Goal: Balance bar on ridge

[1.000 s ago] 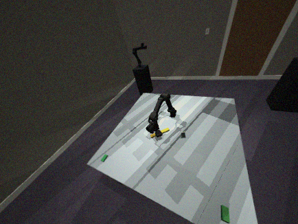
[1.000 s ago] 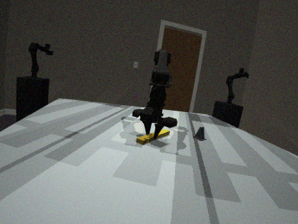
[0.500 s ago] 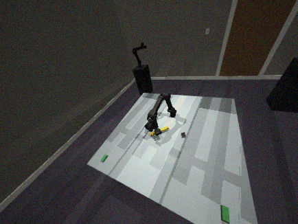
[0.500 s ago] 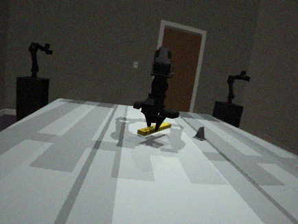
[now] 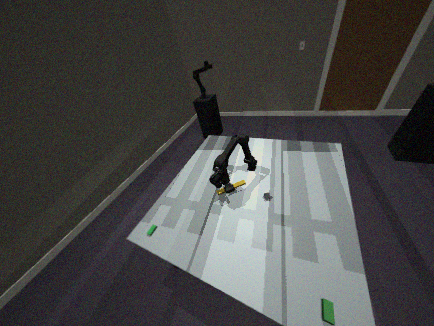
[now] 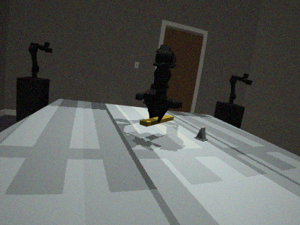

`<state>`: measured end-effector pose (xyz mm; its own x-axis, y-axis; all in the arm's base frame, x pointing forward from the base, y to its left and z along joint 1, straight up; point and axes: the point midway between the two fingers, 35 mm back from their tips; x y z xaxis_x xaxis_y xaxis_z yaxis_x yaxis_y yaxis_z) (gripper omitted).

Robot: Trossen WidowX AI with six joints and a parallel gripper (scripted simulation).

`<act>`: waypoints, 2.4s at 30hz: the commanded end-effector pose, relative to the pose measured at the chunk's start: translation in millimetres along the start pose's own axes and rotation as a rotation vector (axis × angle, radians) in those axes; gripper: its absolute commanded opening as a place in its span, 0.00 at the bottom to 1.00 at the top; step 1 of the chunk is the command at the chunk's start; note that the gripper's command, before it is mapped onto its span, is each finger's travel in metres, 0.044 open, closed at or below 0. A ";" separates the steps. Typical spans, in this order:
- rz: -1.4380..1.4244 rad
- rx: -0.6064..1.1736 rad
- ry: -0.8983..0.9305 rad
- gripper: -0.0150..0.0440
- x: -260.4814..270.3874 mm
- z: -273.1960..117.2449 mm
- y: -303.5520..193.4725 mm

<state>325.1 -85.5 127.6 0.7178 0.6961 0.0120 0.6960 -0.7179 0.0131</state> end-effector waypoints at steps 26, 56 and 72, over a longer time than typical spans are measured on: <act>-0.314 -0.009 0.006 0.25 46.5 -32.3 -40.3; -0.903 -0.006 0.012 0.25 121.3 -33.7 -130.4; -1.175 -0.005 0.016 0.25 150.0 -34.9 -184.5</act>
<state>306.7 138.8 158.9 -0.3076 0.9515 0.0047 0.9513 0.3075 0.0209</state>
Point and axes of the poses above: the point midway between the two fingers, 35 mm back from their tips, its own z axis out along the fingers, its own x axis across the jaws, y = z × x, and after that the axes turned 1 degree about -z, right-handed
